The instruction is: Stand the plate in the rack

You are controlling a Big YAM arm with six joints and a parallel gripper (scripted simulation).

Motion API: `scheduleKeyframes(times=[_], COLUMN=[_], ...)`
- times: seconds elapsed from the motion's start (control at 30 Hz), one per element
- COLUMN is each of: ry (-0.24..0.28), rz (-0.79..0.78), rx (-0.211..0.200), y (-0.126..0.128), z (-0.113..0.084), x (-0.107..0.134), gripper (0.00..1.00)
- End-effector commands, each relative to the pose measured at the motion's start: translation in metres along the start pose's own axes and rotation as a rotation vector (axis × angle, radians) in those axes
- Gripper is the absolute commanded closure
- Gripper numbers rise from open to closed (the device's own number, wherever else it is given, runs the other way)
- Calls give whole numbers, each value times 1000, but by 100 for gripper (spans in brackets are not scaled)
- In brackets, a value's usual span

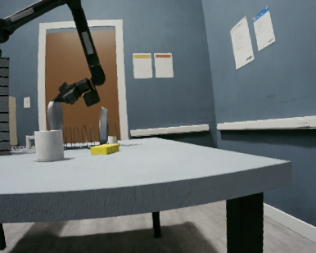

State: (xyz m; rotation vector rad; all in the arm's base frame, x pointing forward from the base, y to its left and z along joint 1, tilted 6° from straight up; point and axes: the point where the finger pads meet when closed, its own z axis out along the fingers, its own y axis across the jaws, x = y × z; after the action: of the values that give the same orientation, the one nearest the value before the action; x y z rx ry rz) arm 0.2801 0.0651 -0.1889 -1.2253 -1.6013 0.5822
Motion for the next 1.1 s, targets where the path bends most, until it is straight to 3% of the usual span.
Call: scheduleKeyframes(times=[0.0, 0.23, 0.63, 1.07], ry=[4, 10, 5, 9], rz=[-14, -9, -13, -10], rx=[-23, 2, -14, -6], y=[2, 4, 3, 13], z=[-10, 2, -5, 2], x=[-3, -6, -3, -11], gripper=[100, 100, 100, 100])
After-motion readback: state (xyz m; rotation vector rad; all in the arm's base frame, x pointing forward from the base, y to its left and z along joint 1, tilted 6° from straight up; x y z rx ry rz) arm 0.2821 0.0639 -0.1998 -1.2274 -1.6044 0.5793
